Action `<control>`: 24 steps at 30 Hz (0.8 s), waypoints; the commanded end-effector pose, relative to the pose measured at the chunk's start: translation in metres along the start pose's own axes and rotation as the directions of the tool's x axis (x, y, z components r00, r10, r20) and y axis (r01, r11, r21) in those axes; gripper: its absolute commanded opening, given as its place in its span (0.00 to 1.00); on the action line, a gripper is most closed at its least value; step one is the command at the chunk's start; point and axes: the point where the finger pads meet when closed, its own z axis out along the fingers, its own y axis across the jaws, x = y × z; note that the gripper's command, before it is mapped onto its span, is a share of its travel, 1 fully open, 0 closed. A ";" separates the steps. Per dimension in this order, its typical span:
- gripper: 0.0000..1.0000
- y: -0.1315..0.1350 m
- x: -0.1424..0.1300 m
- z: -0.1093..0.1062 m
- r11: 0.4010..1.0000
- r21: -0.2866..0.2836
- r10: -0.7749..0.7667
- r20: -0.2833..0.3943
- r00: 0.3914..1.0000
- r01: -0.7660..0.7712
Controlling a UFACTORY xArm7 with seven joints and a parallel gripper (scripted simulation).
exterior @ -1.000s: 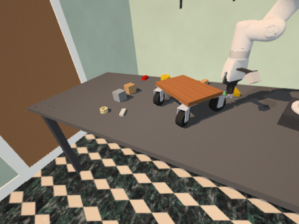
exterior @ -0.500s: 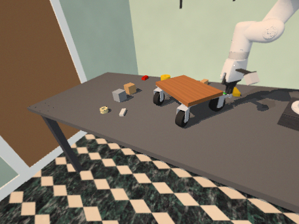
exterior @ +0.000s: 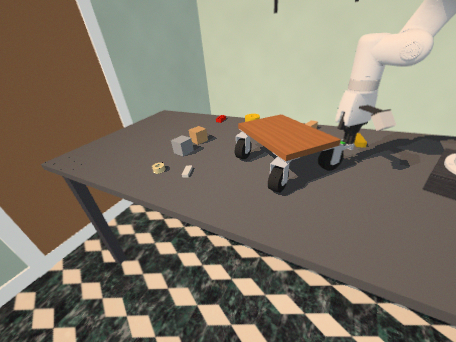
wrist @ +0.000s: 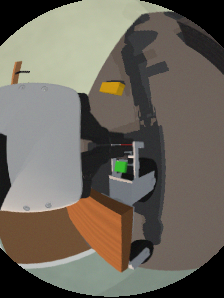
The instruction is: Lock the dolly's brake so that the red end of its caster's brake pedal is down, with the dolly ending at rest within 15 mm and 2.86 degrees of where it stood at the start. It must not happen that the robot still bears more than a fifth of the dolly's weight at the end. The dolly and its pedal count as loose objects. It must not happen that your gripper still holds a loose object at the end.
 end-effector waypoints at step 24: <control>0.00 -0.001 0.002 -0.039 1.000 0.002 -0.001 -0.004 1.000 0.001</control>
